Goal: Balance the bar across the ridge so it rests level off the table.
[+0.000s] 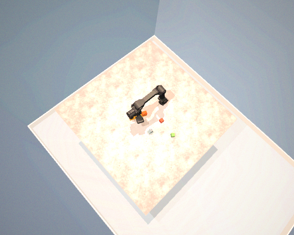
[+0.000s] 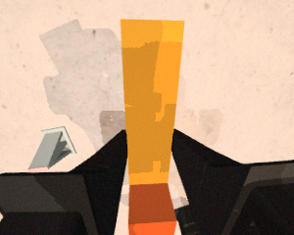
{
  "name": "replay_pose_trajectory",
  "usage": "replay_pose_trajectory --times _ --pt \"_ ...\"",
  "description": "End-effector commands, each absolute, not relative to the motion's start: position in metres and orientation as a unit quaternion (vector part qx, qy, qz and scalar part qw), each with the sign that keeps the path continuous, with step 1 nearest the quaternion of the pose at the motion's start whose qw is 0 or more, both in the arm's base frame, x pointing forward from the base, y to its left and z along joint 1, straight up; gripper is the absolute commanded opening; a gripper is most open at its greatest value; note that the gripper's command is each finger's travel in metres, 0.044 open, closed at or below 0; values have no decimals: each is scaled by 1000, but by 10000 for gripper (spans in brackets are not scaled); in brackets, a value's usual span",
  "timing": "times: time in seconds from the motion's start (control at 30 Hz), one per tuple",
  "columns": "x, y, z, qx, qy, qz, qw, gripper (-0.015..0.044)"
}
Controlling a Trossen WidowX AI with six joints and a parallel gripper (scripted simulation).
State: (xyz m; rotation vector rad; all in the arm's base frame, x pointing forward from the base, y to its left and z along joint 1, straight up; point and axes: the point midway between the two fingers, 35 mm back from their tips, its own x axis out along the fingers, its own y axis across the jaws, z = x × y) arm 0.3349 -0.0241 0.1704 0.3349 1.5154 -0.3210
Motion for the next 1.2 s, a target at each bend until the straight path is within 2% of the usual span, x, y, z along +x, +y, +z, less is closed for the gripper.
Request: replay_pose_trajectory --times 0.0,1.17 --pt "339 -9 171 144 682 -140 703 0" --pt "342 122 172 98 690 -87 711 0"
